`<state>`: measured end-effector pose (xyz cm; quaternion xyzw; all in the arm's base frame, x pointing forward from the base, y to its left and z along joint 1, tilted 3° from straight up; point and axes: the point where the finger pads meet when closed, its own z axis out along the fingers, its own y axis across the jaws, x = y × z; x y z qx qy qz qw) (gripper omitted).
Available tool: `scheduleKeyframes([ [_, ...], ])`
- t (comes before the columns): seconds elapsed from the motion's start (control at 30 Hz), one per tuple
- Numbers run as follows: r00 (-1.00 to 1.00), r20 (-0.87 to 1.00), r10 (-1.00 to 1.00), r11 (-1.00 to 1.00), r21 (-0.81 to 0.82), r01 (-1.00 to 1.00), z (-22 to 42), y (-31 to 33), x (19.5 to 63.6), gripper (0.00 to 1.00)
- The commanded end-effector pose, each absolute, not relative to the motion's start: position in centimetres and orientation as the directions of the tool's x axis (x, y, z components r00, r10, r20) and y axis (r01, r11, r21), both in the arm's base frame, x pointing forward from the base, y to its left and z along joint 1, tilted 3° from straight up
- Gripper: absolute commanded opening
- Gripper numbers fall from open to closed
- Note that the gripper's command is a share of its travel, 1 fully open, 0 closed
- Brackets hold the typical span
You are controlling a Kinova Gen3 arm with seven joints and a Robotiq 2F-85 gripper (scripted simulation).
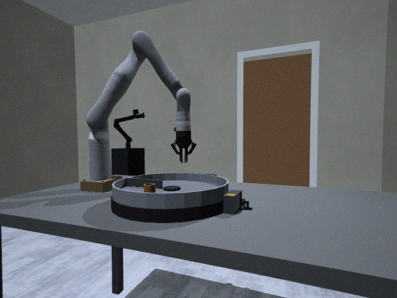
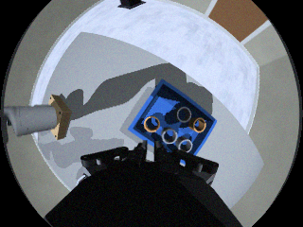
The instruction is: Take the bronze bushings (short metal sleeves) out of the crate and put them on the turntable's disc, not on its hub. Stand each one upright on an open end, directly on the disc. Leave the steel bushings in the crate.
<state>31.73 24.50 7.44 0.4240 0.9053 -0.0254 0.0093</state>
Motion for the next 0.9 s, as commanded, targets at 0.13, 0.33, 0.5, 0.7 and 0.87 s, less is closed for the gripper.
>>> scheduleKeyframes([
  [0.13,-0.67,-0.039,0.741,0.669,-0.04,0.742,7.2,26.7,31.3,0.12],
  [0.33,-0.68,-0.038,0.733,0.678,-0.04,0.734,7.1,27.6,31.1,0.12],
  [0.5,-0.681,-0.038,0.732,0.68,-0.04,0.733,7.1,27.7,31.1,0.12],
  [0.7,-0.681,-0.038,0.732,0.68,-0.04,0.733,7.1,27.7,31.1,0.12],
  [0.87,-0.681,-0.038,0.732,0.68,-0.04,0.733,7.1,27.7,31.1,0.12],
])
